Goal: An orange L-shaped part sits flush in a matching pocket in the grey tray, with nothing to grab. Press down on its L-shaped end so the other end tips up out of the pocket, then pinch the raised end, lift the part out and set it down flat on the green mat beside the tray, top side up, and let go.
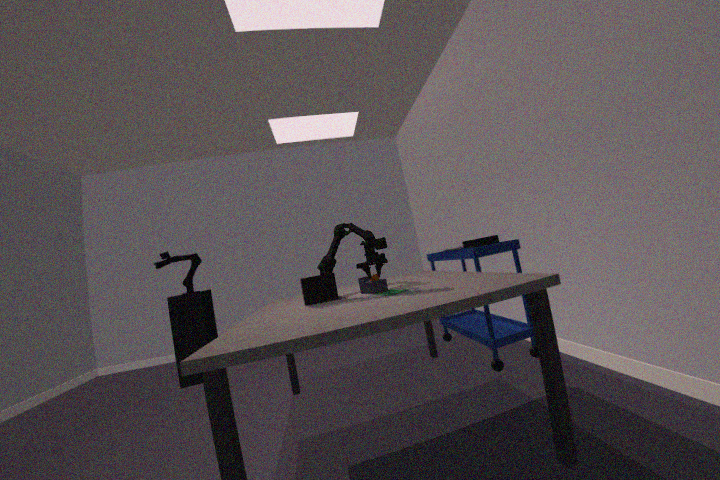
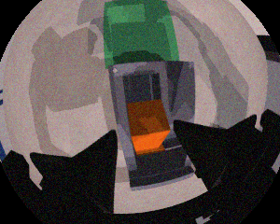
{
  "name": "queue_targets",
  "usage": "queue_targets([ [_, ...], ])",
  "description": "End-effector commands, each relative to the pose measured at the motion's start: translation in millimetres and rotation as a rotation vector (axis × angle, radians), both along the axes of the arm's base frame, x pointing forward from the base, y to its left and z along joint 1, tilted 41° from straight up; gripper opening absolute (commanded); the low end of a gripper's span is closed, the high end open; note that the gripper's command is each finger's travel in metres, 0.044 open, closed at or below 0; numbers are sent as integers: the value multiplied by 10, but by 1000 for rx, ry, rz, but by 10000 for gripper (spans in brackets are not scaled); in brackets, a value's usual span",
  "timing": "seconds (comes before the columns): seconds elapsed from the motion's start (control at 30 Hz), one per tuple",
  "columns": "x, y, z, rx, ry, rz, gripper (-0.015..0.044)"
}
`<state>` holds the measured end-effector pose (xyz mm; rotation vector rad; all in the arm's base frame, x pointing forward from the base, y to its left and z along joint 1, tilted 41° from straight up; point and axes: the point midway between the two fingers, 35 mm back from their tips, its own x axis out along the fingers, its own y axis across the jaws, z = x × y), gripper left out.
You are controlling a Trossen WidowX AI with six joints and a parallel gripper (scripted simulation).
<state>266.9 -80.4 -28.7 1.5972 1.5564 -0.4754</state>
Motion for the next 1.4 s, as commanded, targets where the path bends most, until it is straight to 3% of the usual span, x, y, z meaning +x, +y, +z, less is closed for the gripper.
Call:
queue_targets([
  [0.0, -14, 66, -52, 9, 9, -3, 280],
  [0.1, -13, 74, -59, 9, 9, -3, 280],
  [0.27, 2, 38, -37, 2, 1, 1, 149],
  [0.6, 2, 38, -37, 2, 1, 1, 82],
  [0.7, 2, 38, -37, 2, 1, 1, 3],
  [1.37, -44, -90, 122, 6, 8, -2, 0],
])
